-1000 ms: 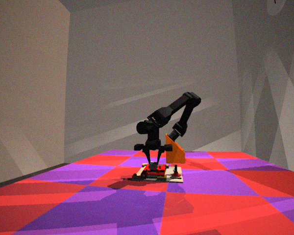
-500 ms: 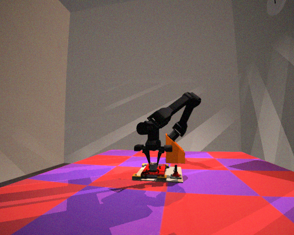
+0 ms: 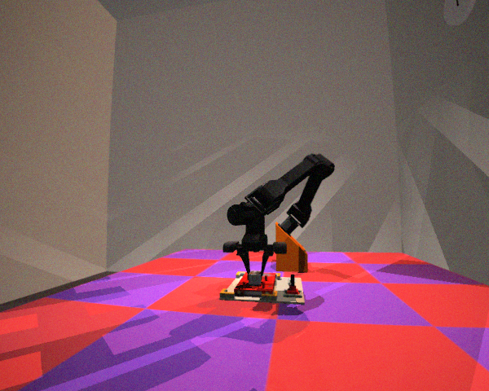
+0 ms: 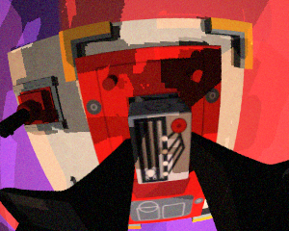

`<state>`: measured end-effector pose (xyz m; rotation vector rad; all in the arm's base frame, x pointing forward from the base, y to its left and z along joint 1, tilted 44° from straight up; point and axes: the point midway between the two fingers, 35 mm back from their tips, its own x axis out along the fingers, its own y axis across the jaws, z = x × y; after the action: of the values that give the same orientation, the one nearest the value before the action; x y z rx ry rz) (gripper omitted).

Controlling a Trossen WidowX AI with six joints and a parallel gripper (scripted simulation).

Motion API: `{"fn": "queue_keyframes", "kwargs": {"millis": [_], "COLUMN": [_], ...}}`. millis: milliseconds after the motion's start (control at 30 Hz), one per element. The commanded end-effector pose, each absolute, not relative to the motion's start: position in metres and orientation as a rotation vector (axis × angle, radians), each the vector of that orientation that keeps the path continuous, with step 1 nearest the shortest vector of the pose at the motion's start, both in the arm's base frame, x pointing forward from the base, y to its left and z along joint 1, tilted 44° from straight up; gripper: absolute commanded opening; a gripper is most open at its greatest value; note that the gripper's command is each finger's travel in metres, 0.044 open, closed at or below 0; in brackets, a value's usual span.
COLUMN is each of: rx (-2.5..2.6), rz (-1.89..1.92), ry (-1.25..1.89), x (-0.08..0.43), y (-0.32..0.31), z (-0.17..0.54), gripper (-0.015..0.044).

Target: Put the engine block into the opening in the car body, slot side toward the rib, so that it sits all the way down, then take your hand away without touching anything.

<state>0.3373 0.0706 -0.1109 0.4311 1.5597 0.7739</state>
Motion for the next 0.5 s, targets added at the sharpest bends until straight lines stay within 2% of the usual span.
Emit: {"fn": "queue_keyframes", "kwargs": {"millis": [0,467], "rx": [0.438,0.438], "rz": [0.772,0.772], "ry": [1.56,1.56], "x": [0.3372,0.3368], "y": [0.0717,0.0736], "z": [-0.1116,-0.1135], "gripper": [0.0158,0.0158]}}
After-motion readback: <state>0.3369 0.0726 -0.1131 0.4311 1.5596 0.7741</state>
